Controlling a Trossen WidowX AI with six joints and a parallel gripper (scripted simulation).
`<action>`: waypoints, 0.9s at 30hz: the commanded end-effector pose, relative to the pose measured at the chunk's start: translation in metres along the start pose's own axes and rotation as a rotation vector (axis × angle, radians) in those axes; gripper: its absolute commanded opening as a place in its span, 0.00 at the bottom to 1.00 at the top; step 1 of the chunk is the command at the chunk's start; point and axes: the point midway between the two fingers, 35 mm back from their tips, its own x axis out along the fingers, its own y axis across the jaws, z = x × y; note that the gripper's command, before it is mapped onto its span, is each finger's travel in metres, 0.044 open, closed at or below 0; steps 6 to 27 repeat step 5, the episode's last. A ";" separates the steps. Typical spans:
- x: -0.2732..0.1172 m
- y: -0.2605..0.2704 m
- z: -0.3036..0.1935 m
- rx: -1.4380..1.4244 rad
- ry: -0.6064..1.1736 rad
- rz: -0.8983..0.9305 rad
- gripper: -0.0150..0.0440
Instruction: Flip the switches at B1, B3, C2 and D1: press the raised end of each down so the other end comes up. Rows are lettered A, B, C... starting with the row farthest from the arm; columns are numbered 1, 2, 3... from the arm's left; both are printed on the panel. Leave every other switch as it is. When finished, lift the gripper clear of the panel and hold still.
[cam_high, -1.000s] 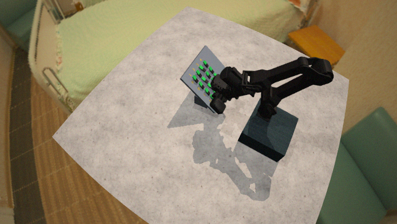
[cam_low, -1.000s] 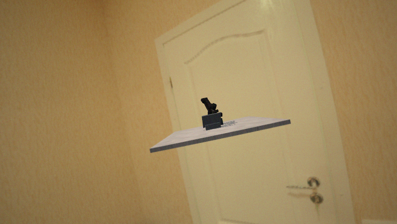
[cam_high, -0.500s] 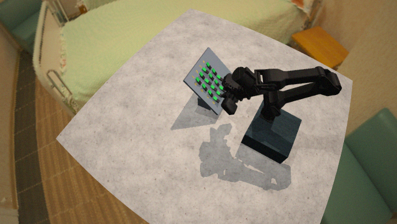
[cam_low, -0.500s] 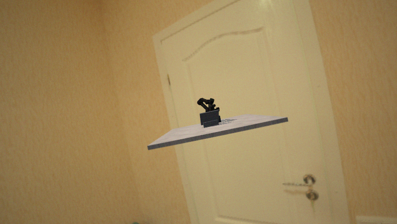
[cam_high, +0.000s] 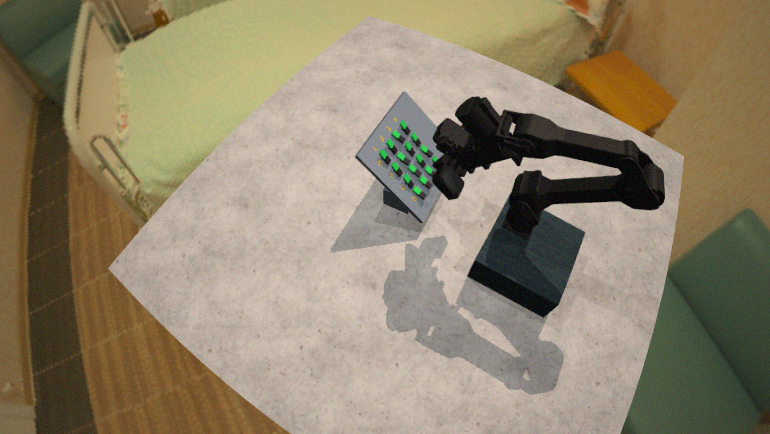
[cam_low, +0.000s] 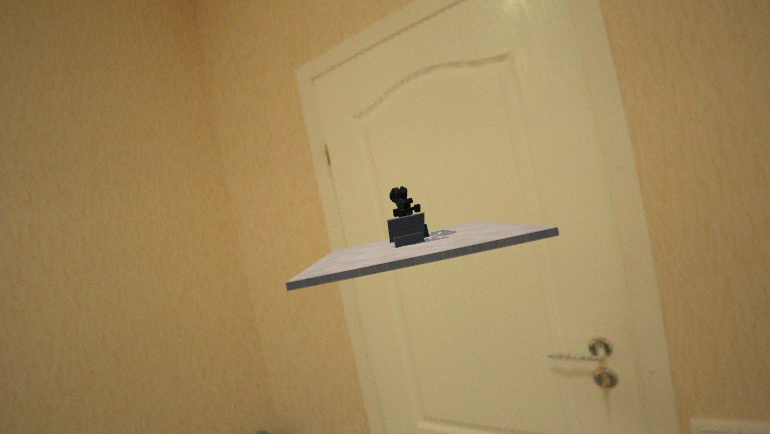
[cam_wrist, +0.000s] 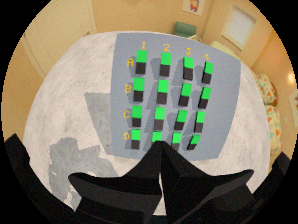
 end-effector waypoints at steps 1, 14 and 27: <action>-0.004 -0.020 0.018 -0.005 -0.020 -0.003 0.25; -0.004 -0.021 0.019 -0.005 -0.021 -0.003 0.25; -0.004 -0.021 0.019 -0.005 -0.021 -0.003 0.25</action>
